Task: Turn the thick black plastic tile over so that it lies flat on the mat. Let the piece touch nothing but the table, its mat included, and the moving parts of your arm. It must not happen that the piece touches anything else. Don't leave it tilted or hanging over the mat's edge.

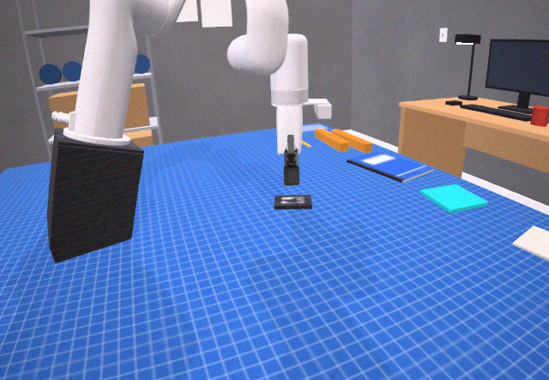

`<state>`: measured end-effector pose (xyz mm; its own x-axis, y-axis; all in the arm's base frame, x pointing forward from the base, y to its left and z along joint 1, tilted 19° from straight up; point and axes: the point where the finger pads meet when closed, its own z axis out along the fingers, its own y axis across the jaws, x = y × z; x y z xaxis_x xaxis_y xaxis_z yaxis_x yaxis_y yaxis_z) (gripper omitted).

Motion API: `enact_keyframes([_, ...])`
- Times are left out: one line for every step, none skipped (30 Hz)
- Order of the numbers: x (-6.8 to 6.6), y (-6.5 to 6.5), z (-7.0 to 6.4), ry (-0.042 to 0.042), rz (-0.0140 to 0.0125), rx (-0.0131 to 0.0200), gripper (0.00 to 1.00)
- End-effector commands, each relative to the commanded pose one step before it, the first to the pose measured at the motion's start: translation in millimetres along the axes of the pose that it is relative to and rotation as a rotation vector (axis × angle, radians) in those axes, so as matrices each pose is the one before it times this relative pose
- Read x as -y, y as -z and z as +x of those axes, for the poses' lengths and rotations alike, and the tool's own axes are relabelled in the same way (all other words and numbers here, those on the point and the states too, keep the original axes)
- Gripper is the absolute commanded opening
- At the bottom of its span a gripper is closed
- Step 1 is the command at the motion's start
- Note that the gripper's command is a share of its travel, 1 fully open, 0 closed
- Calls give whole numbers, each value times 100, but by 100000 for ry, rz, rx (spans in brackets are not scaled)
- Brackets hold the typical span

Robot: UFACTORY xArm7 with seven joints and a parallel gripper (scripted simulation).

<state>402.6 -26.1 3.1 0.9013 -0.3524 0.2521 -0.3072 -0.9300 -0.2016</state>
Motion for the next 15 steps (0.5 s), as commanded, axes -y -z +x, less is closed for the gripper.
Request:
enact_keyframes([-12, 55, -173, 37, -38, -158, 100])
enact_keyframes([-10, 31, -476, 44, -32, 87, 100])
enact_keyframes([-14, 61, -651, 33, -20, 79, 100])
enact_keyframes([-13, 90, -700, -1, 14, 30, 100])
enact_keyframes([-8, 101, -615, -35, 46, -23, 100])
enact_keyframes([-4, 83, -429, -44, 54, -45, 100])
enact_keyframes([-1, 44, -206, -27, 33, -30, 100])
enact_keyframes([0, 8, -36, -5, 6, -6, 100])
enact_keyframes([0, 0, 0, 0, 0, 0, 76])
enact_keyframes([0, 0, 0, 0, 0, 0, 76])
enact_keyframes([0, 0, 0, 0, 0, 0, 76])
enact_keyframes([0, 0, 0, 0, 0, 0, 76])
enact_keyframes([0, 0, 0, 0, 0, 0, 76])
enact_keyframes([0, 0, 0, 0, 0, 0, 76])
enact_keyframes([0, 0, 0, 0, 0, 0, 76])
